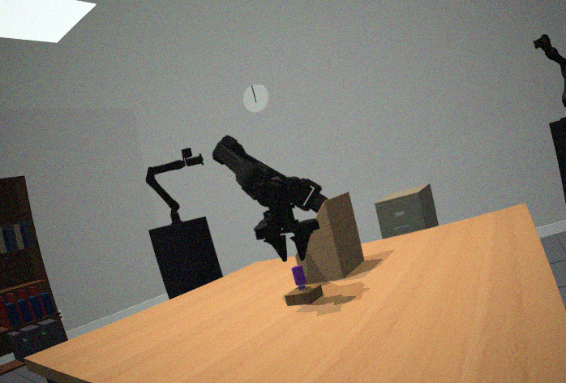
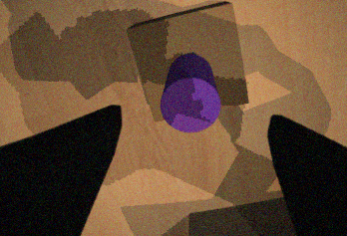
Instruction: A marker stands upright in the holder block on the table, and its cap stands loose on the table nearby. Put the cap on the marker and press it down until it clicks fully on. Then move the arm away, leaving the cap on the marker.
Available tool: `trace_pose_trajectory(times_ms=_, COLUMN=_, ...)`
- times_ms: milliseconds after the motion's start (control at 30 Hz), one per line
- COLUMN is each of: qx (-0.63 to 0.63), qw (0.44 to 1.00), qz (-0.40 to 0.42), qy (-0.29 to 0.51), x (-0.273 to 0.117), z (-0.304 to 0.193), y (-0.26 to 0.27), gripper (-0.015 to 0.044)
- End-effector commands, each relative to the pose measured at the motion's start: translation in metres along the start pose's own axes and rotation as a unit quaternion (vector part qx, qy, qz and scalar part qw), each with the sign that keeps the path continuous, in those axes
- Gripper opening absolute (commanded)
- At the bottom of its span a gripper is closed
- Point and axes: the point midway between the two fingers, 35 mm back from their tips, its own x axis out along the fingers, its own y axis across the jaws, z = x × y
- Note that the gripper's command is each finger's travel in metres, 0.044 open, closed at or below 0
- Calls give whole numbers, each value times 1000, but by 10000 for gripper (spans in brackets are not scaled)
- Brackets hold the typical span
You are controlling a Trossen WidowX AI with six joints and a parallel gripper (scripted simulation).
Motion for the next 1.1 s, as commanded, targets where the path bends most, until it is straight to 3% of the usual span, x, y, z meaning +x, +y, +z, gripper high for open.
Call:
trace_pose_trajectory(times_ms=0, qx=-141, qw=990, qz=5, qy=1, x=-13, z=-2, y=2, gripper=204)
trace_pose_trajectory(times_ms=267, qx=-141, qw=990, qz=5, qy=1, x=-13, z=-2, y=2, gripper=0)
trace_pose_trajectory(times_ms=1067, qx=-141, qw=990, qz=4, qy=1, x=4, z=-2, y=2, gripper=0)
